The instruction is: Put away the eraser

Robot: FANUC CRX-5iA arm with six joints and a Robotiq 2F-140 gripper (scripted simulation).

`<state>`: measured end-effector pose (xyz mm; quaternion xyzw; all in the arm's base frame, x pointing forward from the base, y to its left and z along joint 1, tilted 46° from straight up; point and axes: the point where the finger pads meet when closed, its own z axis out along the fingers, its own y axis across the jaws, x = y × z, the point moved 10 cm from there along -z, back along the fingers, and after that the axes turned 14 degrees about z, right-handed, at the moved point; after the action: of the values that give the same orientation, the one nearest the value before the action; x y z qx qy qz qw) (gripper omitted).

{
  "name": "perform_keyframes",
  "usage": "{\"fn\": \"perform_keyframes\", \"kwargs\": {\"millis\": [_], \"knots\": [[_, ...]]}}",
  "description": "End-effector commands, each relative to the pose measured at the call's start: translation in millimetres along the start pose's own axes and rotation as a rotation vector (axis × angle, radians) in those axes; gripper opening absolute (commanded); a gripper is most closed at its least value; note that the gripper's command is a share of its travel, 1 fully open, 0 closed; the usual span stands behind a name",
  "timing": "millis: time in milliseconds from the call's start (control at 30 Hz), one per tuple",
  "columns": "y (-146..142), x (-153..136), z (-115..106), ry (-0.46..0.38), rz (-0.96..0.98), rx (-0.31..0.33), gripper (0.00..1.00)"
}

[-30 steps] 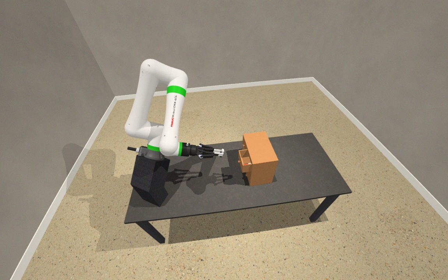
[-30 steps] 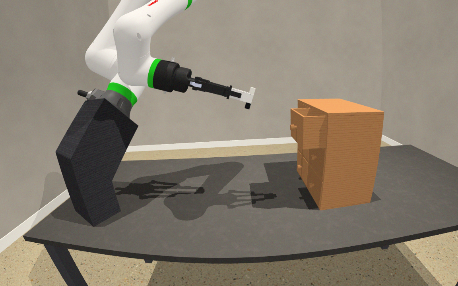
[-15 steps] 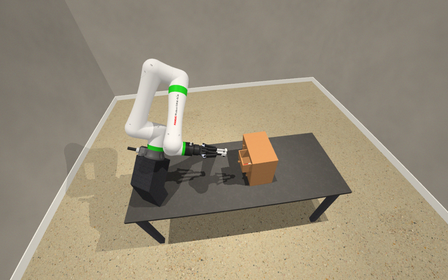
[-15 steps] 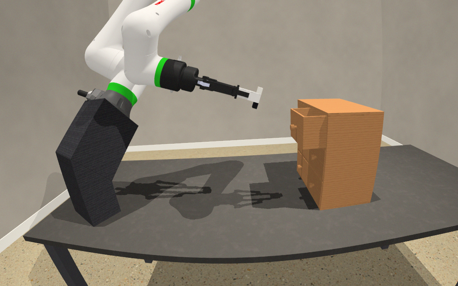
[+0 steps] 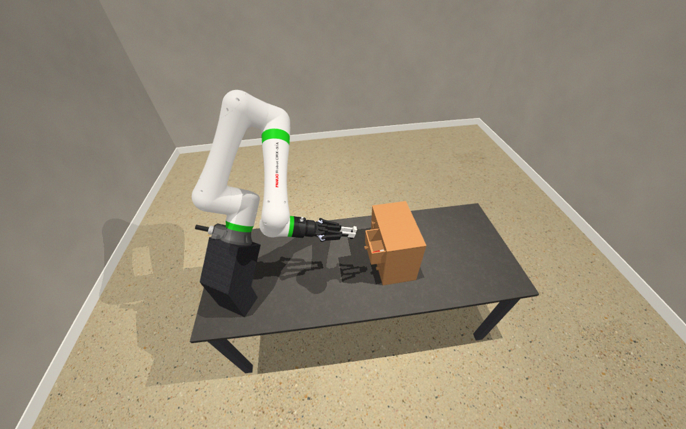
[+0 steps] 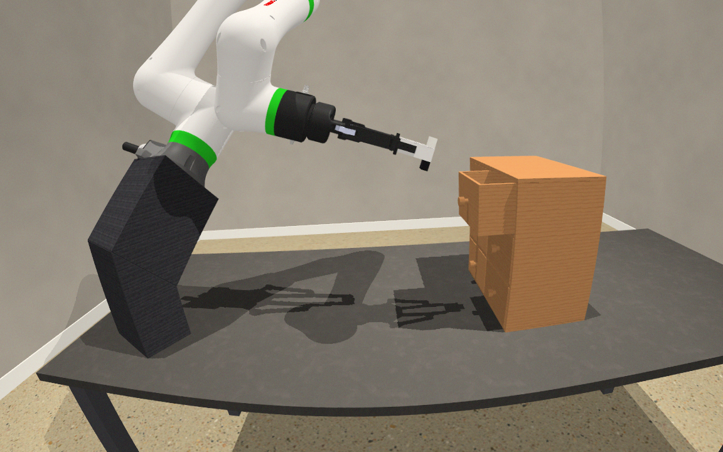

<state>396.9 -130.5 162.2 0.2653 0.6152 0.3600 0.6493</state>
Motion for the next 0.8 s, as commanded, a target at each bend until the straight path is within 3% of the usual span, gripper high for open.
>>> {"fn": "perform_keyframes", "kwargs": {"millis": [0, 767], "knots": [[1, -6, 16, -0.001, 0.0, 0.0, 0.11], [7, -30, 84, -0.001, 0.0, 0.0, 0.11]]}}
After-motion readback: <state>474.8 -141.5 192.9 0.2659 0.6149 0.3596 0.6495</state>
